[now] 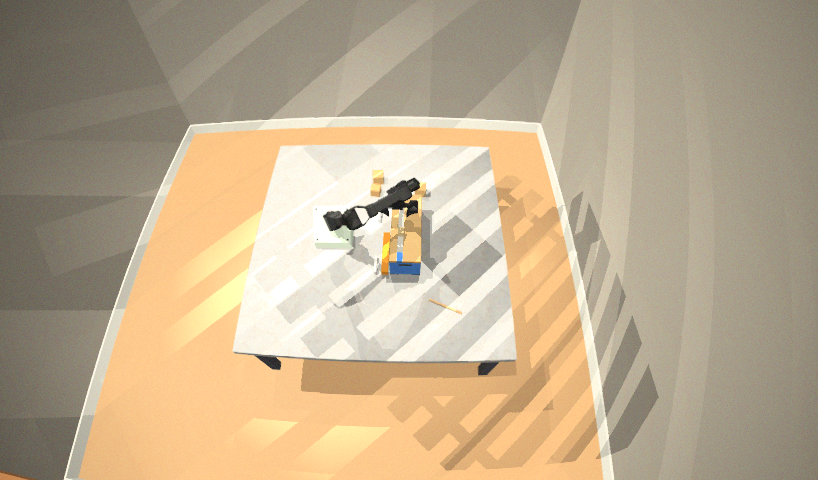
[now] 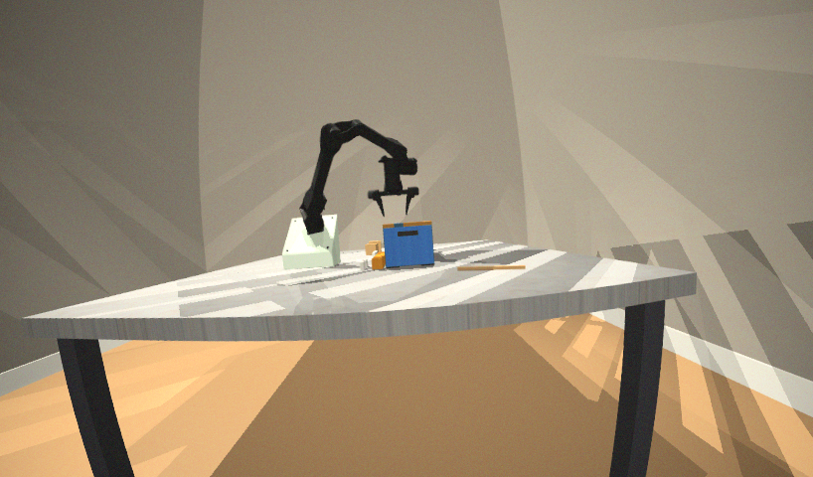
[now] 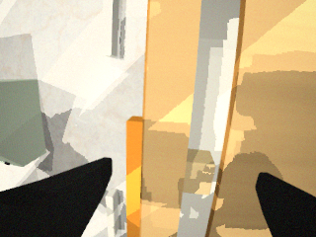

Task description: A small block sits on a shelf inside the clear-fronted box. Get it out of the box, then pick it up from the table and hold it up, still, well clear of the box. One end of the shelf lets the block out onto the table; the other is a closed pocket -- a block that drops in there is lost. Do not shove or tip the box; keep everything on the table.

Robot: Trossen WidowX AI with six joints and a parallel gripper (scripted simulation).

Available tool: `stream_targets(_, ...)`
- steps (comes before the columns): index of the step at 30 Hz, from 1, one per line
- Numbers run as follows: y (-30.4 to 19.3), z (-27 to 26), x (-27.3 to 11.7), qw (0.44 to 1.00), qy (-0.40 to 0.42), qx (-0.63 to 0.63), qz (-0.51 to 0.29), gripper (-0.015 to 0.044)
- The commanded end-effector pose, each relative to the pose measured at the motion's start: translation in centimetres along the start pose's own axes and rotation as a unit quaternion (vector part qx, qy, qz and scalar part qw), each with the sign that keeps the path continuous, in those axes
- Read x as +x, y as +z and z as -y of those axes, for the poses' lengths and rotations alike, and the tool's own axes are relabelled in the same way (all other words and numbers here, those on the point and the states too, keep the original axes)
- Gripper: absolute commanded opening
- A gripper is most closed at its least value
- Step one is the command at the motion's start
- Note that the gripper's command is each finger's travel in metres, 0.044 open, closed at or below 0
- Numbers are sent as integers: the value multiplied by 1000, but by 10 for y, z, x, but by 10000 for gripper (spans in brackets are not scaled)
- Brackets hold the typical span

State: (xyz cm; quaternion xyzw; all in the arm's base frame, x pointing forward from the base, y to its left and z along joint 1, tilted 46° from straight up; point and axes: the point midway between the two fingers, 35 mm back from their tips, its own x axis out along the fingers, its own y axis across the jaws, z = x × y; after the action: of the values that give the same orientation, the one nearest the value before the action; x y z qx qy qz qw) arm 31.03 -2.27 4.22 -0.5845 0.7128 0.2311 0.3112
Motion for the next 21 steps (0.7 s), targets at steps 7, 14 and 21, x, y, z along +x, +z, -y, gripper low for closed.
stream_targets(7, -12, -2, 0, 981, 11, 194, 19, 400)
stream_targets(14, -36, -10, 1, 830, 47, 554, 44, 400)
stream_targets(21, -56, -18, 2, 602, 88, 792, 48, 400)
